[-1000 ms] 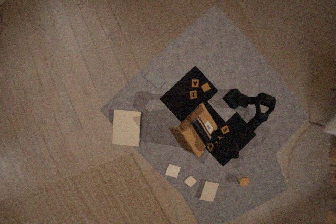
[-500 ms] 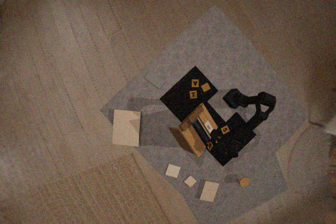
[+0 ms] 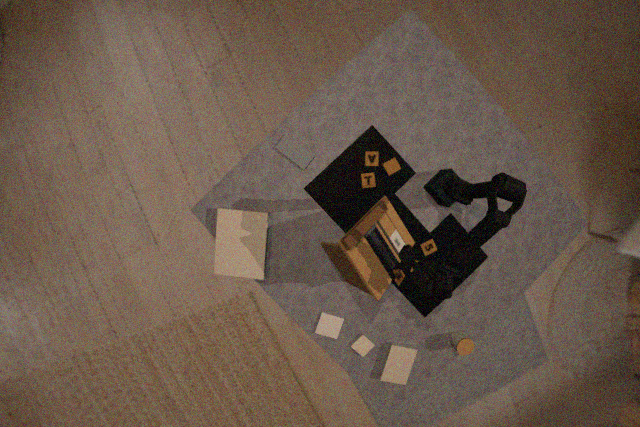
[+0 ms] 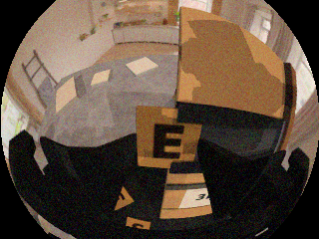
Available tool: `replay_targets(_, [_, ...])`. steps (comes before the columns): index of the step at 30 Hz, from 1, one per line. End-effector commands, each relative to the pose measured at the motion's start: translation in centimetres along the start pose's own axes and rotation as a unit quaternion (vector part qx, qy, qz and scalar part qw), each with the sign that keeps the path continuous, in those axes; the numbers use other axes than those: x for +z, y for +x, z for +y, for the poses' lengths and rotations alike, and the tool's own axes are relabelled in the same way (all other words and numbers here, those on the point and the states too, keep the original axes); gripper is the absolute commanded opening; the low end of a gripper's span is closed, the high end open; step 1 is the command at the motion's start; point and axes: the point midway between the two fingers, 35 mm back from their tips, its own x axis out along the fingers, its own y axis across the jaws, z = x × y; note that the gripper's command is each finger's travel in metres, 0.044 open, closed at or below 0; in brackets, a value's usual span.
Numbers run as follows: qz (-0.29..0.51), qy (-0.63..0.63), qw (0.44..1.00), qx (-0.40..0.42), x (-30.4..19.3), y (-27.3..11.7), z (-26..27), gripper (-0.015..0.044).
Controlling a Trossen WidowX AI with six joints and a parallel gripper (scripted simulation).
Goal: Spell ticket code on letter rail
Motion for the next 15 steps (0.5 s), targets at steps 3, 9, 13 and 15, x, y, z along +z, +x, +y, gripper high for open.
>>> replay_targets(3, [0.001, -0.002, 1.000, 0.002, -0.05, 0.00, -0.32, 0.0000])
replay_targets(9, [0.001, -0.002, 1.000, 0.002, -0.04, 0.00, -0.62, 0.0000])
replay_targets(13, [0.001, -0.002, 1.000, 0.002, -0.04, 0.00, -0.82, 0.0000])
replay_targets(15, [0.001, -0.002, 1.000, 0.002, -0.03, 0.00, -0.92, 0.0000])
